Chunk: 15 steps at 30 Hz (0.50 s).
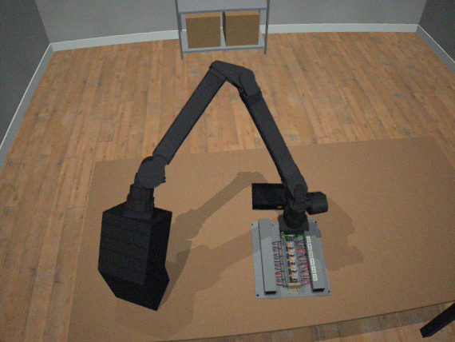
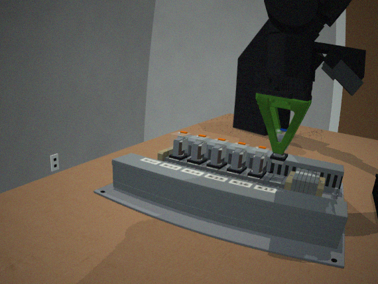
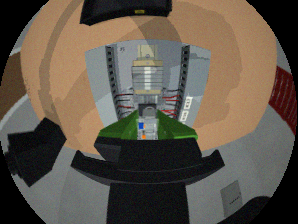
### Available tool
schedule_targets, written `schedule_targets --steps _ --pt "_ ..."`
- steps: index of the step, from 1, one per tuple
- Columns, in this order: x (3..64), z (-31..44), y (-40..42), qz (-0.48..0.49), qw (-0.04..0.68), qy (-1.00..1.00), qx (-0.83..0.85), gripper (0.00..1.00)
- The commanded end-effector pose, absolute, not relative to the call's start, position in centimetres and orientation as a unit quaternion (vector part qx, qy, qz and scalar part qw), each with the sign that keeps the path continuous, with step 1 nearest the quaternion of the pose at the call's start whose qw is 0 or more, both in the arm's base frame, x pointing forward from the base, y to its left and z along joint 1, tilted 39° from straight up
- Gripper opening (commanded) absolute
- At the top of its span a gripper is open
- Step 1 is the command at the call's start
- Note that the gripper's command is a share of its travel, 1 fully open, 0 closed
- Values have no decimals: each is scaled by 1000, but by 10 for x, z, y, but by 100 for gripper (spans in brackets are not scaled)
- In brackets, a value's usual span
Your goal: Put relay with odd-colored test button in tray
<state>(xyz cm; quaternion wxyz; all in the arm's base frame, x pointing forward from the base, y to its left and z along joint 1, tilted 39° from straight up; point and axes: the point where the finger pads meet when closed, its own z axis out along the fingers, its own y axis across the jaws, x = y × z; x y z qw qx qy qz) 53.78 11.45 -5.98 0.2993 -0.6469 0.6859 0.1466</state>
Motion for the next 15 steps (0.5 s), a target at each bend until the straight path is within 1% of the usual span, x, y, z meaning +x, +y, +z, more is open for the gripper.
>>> schedule_targets --steps 1,15 --pt "549 -37 104 132 316 681 -647 0" --pt "539 -17 86 134 314 685 -644 0"
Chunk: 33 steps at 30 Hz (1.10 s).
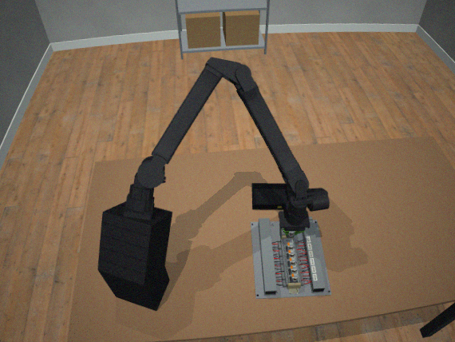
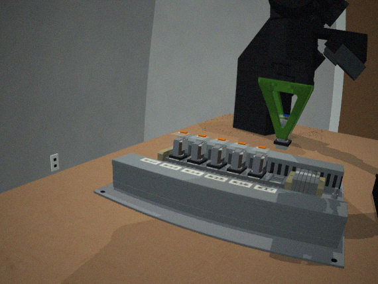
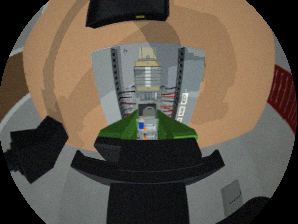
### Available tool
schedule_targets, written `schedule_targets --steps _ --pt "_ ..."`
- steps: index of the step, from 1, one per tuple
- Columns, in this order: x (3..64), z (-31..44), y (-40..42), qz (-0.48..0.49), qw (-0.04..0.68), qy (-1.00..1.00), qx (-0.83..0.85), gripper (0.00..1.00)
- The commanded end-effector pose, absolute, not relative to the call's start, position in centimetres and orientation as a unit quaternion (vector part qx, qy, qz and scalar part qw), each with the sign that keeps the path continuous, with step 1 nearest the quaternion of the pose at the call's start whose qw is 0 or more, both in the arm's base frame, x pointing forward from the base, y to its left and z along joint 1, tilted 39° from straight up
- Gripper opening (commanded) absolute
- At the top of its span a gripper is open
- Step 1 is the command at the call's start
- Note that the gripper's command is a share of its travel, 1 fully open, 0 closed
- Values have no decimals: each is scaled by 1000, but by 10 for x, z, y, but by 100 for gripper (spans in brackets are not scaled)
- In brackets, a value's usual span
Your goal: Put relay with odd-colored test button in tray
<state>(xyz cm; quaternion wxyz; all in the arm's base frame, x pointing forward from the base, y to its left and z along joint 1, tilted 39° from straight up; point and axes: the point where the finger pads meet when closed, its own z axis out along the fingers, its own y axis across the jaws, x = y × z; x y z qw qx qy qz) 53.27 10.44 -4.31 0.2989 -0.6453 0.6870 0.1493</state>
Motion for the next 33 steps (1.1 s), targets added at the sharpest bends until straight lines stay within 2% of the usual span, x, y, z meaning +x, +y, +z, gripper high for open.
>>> schedule_targets --steps 1,33 --pt "538 -15 84 134 313 685 -644 0" --pt "531 2 84 137 311 677 -653 0"
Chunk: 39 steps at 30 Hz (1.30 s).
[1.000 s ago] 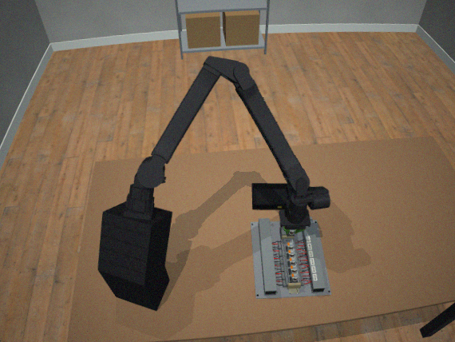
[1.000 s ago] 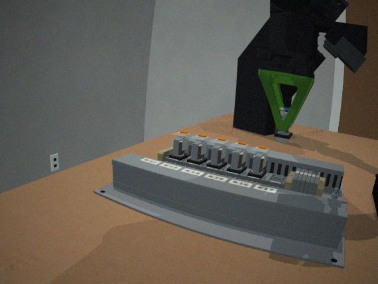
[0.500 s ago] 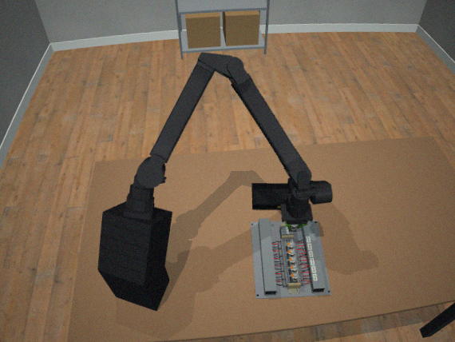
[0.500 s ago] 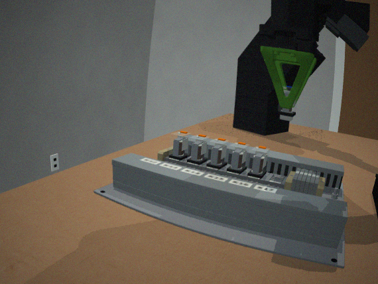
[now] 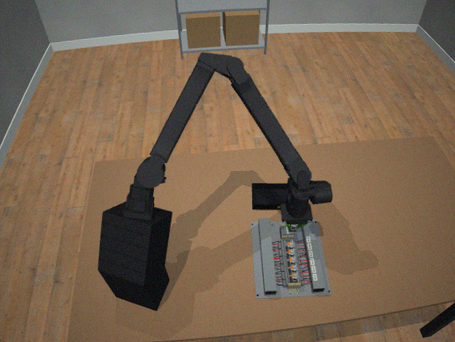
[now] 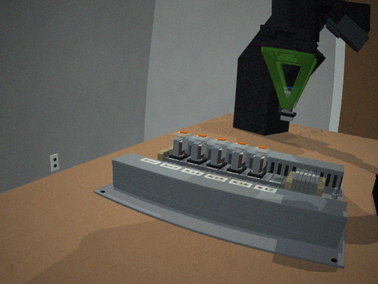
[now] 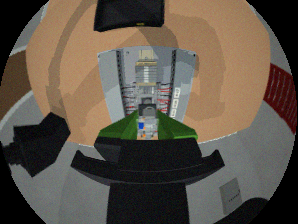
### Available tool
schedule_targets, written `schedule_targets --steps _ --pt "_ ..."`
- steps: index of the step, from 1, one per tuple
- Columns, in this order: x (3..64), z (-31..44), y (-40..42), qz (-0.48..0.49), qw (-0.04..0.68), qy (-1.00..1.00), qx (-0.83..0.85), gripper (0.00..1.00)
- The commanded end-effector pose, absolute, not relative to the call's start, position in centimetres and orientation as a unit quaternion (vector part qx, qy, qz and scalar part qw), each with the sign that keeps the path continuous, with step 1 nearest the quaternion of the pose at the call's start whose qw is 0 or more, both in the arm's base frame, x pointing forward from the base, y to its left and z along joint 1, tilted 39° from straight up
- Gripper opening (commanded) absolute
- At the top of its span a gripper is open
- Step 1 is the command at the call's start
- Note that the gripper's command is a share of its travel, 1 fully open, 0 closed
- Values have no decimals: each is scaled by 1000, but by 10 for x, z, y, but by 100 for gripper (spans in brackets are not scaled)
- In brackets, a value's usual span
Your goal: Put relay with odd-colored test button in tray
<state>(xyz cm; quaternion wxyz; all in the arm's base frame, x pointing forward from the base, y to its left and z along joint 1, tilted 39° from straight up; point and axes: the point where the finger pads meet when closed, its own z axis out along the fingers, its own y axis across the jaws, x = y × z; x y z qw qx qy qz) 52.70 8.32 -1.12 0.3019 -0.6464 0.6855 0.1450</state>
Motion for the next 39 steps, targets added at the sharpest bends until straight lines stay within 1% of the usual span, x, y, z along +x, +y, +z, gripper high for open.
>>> schedule_targets --steps 1,22,39 --pt "531 1 83 137 311 678 -652 0" --pt "532 3 82 136 311 679 -651 0" --pt "523 24 117 136 314 679 -650 0"
